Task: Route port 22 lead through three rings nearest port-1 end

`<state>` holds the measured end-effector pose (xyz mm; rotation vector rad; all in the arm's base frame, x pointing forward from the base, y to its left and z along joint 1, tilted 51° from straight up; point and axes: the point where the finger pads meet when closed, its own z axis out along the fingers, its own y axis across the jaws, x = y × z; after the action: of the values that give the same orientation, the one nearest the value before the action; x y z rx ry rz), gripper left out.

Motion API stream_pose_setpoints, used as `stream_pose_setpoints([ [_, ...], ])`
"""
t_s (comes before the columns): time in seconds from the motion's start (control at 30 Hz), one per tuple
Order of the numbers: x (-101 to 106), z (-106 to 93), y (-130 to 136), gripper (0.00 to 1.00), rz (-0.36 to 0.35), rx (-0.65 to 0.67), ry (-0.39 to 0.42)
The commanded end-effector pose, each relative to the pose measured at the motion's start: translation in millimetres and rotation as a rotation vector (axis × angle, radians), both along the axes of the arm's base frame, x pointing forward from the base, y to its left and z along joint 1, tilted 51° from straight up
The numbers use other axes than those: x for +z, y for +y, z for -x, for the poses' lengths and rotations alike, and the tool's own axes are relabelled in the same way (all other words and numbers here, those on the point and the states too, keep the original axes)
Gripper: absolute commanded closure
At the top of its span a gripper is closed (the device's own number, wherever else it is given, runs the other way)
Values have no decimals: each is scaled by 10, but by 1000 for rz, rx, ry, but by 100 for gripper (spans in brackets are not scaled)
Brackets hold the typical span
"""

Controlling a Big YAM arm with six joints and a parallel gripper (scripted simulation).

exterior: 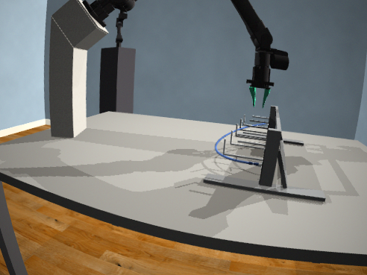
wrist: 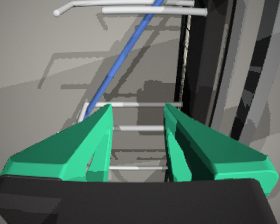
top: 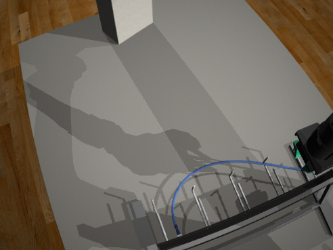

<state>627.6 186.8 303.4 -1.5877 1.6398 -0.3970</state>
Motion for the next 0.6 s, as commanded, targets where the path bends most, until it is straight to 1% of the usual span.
stream_pose_setpoints([
  [0.0, 376, 63, -76, 67, -11, 0, -51],
  [0.1, 314, 100, -94, 67, -8, -1, -40],
  [0.2, 369, 91, -92, 67, -11, -1, -50],
  [0.27, 371, 91, -87, 67, -11, 0, -51],
  [0.3, 371, 91, -86, 100, -11, 0, -51],
  [0.57, 371, 91, -86, 100, -12, 0, -51],
])
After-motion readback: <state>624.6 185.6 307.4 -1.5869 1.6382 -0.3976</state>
